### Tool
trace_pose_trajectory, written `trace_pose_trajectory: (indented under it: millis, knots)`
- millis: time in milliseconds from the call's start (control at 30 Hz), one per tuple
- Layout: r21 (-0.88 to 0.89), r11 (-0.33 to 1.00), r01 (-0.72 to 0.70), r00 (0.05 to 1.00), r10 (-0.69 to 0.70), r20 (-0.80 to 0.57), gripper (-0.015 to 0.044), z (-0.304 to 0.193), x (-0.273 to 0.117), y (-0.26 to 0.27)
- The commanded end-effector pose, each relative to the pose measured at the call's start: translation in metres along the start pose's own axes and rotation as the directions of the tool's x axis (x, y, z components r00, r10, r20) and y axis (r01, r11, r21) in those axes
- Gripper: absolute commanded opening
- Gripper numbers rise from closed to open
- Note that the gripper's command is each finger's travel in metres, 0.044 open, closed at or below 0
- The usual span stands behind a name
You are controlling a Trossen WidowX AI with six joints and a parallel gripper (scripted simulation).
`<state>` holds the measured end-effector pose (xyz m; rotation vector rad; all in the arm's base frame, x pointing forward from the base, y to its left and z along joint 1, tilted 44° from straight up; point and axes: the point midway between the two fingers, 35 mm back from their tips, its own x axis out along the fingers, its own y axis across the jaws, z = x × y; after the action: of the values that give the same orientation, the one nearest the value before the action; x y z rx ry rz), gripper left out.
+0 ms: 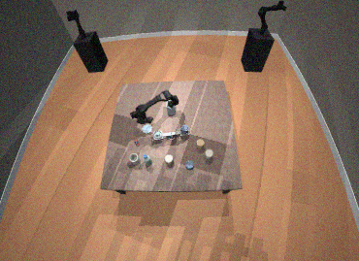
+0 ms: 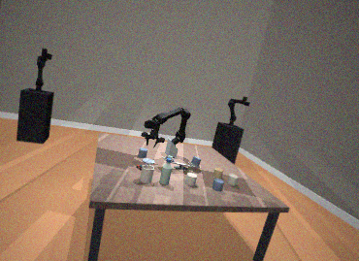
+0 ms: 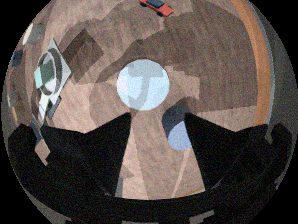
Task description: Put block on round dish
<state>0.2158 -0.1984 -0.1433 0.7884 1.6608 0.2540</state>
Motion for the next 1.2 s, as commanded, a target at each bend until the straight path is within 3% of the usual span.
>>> trace_pose_trajectory:
  millis: [0,533,1167]
  knots:
    - [-0.139,0.99,-0.002,1.0,0.003,0.007,0.026,0.009,-0.005,0.012]
    - [-0.638,0.77,-0.013,1.0,0.025,0.011,0.026,0.035,-0.017,0.065]
    - [-0.975,0.22,-0.012,0.998,0.063,0.002,0.026,0.056,-0.026,0.136]
